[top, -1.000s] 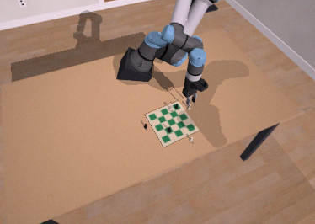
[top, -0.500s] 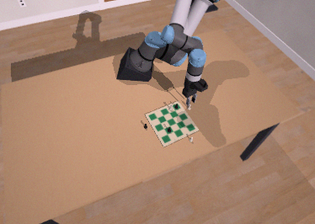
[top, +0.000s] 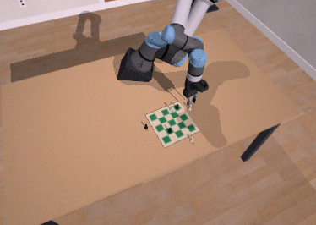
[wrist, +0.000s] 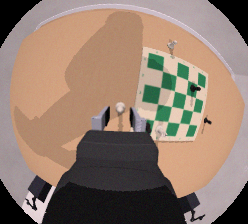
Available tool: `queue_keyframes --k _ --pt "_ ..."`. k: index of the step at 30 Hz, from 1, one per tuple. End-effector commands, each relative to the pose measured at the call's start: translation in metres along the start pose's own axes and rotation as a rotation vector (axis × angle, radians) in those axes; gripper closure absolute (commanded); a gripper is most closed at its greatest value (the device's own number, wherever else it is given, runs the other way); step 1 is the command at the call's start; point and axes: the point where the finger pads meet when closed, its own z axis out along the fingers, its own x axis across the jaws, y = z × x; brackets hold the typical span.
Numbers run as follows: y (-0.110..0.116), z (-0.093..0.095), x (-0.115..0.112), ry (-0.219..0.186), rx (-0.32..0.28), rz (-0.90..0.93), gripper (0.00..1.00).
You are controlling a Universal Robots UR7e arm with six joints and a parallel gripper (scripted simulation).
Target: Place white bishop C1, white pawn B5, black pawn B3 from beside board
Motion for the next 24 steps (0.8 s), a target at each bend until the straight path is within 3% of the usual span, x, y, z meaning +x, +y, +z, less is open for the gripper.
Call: queue_keyframes --k 1,24 --pt "-0.0003 -0.0003 0.0001 0.0 0.001 0.0 0.27" --pt "-0.0003 0.0061 0.0001 0.0 0.001 0.0 0.27"
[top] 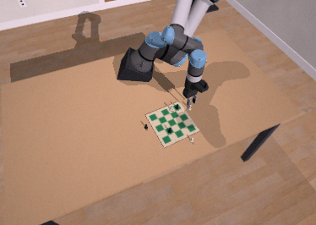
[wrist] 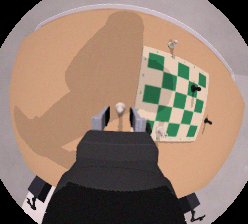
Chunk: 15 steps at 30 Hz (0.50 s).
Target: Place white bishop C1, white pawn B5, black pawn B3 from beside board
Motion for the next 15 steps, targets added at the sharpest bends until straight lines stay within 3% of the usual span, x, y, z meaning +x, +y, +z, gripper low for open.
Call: queue_keyframes --k 1,15 --pt "0.0 0.005 0.0 0.0 0.001 0.0 0.27" --pt "0.0 0.03 0.0 0.0 0.001 0.0 0.27"
